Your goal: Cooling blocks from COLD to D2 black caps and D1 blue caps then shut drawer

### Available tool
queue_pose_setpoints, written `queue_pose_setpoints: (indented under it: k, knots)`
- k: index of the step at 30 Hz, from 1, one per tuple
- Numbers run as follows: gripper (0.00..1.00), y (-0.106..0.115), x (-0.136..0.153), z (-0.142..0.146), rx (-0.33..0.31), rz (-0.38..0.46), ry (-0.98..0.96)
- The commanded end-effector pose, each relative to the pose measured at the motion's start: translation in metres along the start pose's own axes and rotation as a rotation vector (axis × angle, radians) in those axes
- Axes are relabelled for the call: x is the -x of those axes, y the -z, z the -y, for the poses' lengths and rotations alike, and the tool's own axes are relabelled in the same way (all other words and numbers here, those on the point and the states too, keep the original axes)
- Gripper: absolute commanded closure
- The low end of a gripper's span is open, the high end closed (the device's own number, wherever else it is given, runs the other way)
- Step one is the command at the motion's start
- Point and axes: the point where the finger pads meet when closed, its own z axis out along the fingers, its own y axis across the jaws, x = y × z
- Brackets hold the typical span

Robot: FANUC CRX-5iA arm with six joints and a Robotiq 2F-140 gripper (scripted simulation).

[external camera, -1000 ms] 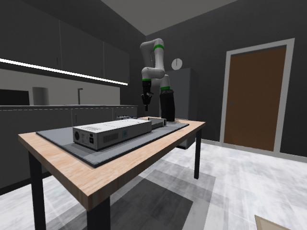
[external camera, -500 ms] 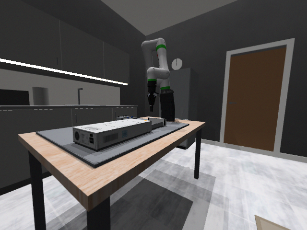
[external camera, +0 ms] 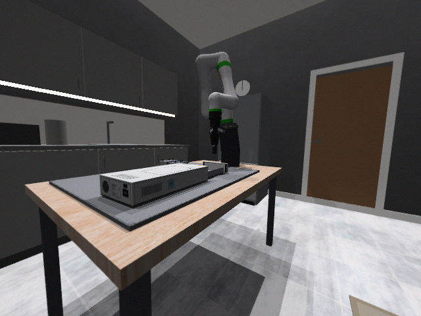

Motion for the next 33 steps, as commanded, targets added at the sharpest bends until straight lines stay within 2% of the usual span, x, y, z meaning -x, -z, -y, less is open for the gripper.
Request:
queue_pose_setpoints:
  k: [1,12,33]
  knots:
    - [0.90,0.000,-0.014,0.004,0.002,0.001,0.000]
    - [0.90,-0.002,-0.045,0.016,0.002,0.001,0.000]
    - [0.90,-0.024,-0.045,0.016,0.002,0.001,0.000]
